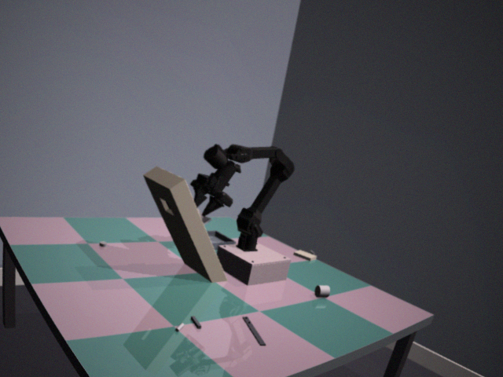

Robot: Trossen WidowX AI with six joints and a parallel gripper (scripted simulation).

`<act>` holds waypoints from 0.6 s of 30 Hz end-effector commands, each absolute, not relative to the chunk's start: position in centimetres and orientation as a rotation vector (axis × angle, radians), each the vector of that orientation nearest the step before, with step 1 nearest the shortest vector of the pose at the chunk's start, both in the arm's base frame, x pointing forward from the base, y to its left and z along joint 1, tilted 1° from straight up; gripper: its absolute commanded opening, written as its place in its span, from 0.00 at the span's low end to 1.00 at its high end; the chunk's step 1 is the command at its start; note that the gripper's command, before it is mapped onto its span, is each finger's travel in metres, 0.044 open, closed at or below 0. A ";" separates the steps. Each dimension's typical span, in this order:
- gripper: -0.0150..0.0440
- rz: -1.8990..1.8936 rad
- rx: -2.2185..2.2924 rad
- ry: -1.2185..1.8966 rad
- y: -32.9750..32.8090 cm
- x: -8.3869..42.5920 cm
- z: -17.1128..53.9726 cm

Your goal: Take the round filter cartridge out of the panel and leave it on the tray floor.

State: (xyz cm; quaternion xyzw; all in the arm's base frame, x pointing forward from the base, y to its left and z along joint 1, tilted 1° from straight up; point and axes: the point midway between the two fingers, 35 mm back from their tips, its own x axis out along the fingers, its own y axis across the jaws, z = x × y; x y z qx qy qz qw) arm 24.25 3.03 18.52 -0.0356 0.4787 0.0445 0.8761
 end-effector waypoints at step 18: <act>0.57 0.092 -0.073 1.003 3.1 24.7 17.6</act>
